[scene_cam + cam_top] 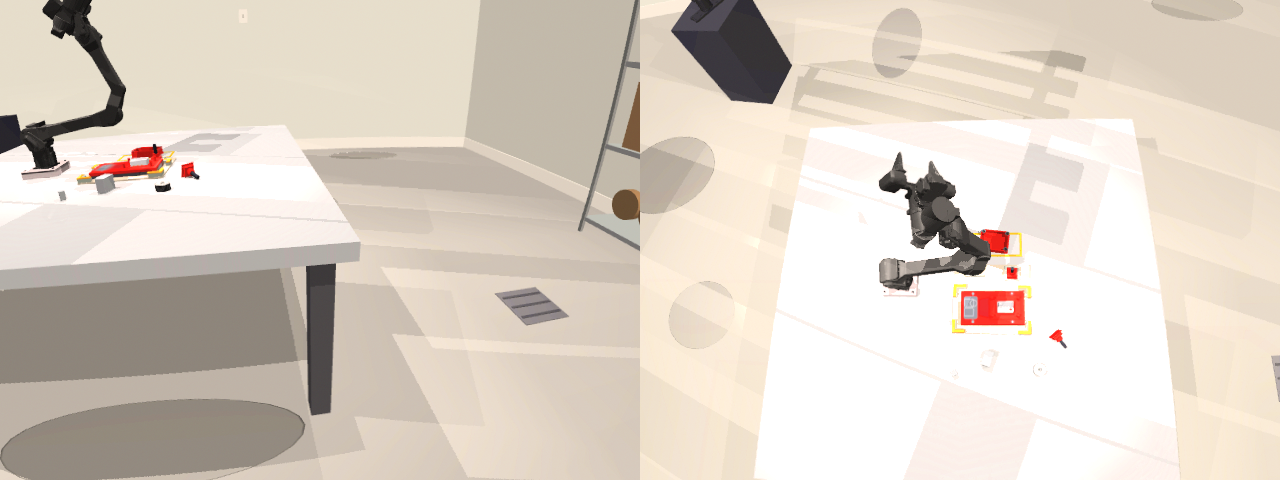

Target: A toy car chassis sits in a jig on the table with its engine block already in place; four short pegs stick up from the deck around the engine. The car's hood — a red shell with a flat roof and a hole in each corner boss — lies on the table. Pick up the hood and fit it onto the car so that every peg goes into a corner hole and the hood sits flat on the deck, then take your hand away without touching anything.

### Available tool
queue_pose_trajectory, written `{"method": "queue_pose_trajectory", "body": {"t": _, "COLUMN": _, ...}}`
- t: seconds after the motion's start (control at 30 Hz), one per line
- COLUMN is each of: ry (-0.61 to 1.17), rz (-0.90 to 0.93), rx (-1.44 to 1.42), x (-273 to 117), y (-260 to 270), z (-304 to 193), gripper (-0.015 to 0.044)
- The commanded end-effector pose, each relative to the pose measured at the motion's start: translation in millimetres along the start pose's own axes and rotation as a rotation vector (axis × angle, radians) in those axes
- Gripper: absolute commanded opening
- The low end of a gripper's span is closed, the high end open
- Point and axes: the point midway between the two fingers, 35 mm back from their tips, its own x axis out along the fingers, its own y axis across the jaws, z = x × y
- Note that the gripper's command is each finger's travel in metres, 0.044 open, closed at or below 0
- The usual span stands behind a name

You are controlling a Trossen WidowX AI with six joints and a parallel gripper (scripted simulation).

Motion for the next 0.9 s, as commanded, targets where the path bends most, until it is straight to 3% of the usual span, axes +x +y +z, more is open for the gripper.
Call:
{"method": "queue_pose_trajectory", "body": {"t": 0.0, "ry": 0.0, "rz": 0.0, "rx": 0.0, "x": 0.0, "y": 0.0, "z": 0.0, "gripper": 0.0414}}
{"method": "queue_pose_trajectory", "body": {"t": 0.03, "ry": 0.0, "rz": 0.0, "rx": 0.0, "x": 0.0, "y": 0.0, "z": 0.0, "gripper": 0.0387}}
{"method": "queue_pose_trajectory", "body": {"t": 0.1, "ry": 0.013, "rz": 0.02, "rx": -0.009, "x": 2.3, "y": 6.5, "z": -3.7, "gripper": 0.044}}
{"method": "queue_pose_trajectory", "body": {"t": 0.43, "ry": 0.202, "rz": 0.32, "rx": -0.124, "x": 14.9, "y": 89.5, "z": -62.4, "gripper": 0.044}}
{"method": "queue_pose_trajectory", "body": {"t": 0.7, "ry": 0.391, "rz": 0.592, "rx": -0.173, "x": -6.3, "y": 153.3, "z": -121.2, "gripper": 0.044}}
{"method": "queue_pose_trajectory", "body": {"t": 0.87, "ry": 0.42, "rz": 0.707, "rx": -0.25, "x": -24.7, "y": 172.6, "z": -139.7, "gripper": 0.044}}
